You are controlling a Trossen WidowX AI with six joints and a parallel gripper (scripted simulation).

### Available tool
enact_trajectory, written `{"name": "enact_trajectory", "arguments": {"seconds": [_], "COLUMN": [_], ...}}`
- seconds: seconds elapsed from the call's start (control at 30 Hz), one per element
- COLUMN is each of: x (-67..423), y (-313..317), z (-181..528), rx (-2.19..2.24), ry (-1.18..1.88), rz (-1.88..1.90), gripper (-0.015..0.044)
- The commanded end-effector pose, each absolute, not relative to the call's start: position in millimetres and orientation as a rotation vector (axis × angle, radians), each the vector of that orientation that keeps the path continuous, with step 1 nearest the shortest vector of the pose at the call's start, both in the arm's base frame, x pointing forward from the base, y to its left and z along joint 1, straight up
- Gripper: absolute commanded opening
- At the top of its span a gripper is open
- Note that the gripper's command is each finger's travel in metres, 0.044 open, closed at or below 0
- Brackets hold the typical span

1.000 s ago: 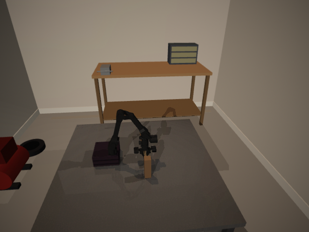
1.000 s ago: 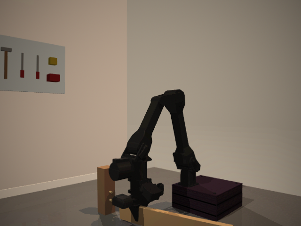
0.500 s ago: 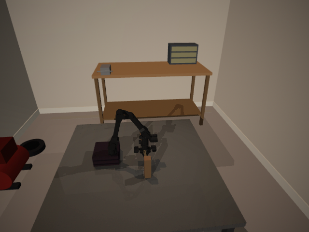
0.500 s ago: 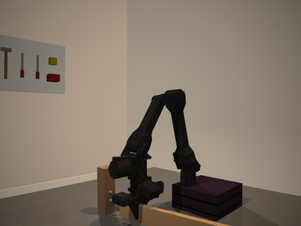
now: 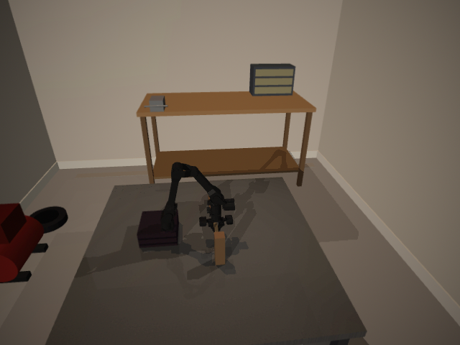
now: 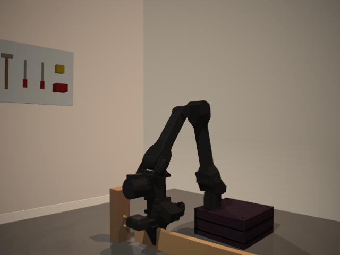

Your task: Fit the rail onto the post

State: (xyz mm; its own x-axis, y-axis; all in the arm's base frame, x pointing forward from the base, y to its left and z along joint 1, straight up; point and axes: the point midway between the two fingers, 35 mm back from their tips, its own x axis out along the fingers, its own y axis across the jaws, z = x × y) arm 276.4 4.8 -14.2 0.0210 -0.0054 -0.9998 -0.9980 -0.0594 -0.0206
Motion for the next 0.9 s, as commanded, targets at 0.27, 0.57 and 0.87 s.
{"name": "enact_trajectory", "arguments": {"seconds": [0.27,0.57,0.87], "x": [279.2,279.3,279.4], "y": [5.8,5.8,5.8], "z": [-5.7,-1.2,3.3], "rx": [-1.267,-1.267,-1.267], "ry": [1.159,1.159,1.159], "rz": [1.23,1.23,1.23], "gripper": [0.0,0.0,0.0]}}
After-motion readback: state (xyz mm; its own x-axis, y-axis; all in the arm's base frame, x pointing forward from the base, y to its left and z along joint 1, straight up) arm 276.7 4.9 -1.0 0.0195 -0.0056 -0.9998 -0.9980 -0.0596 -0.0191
